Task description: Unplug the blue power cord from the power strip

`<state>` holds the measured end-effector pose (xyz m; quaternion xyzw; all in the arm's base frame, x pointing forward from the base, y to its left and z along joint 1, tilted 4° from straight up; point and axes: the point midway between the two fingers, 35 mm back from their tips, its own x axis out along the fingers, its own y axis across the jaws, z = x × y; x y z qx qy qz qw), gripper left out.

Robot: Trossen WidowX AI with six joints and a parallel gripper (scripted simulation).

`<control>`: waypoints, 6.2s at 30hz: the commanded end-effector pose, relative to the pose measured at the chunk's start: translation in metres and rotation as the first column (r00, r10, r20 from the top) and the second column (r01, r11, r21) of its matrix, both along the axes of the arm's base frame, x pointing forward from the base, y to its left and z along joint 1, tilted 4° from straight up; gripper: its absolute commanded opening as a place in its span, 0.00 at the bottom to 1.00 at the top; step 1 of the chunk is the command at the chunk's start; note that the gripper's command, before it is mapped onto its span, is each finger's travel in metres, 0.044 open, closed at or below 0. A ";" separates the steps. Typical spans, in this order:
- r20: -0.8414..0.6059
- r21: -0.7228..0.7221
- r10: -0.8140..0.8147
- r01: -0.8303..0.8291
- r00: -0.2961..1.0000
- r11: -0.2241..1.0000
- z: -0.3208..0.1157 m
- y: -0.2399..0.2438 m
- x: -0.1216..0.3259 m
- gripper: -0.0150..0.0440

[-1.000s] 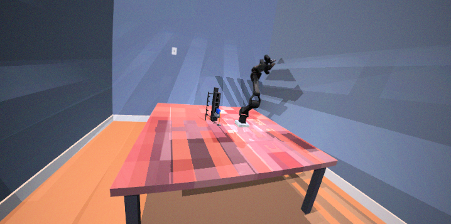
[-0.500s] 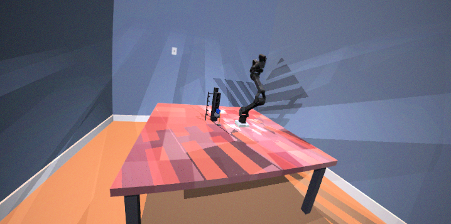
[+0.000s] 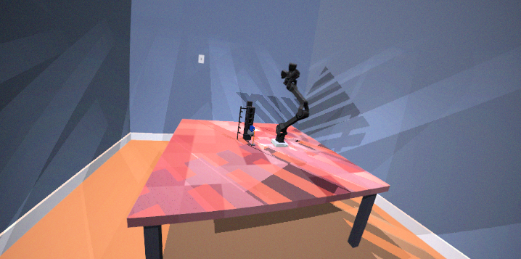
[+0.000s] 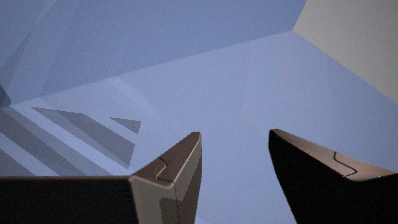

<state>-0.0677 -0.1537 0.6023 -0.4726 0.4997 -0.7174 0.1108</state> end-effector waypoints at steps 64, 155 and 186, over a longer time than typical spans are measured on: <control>0.570 0.814 0.821 -0.167 0.040 -0.557 -0.360 0.086 0.422 0.53; 0.557 0.598 0.768 0.489 0.316 -0.635 -0.476 0.100 0.320 0.38; 0.558 0.595 0.768 0.493 0.316 -0.635 -0.474 0.134 0.322 0.25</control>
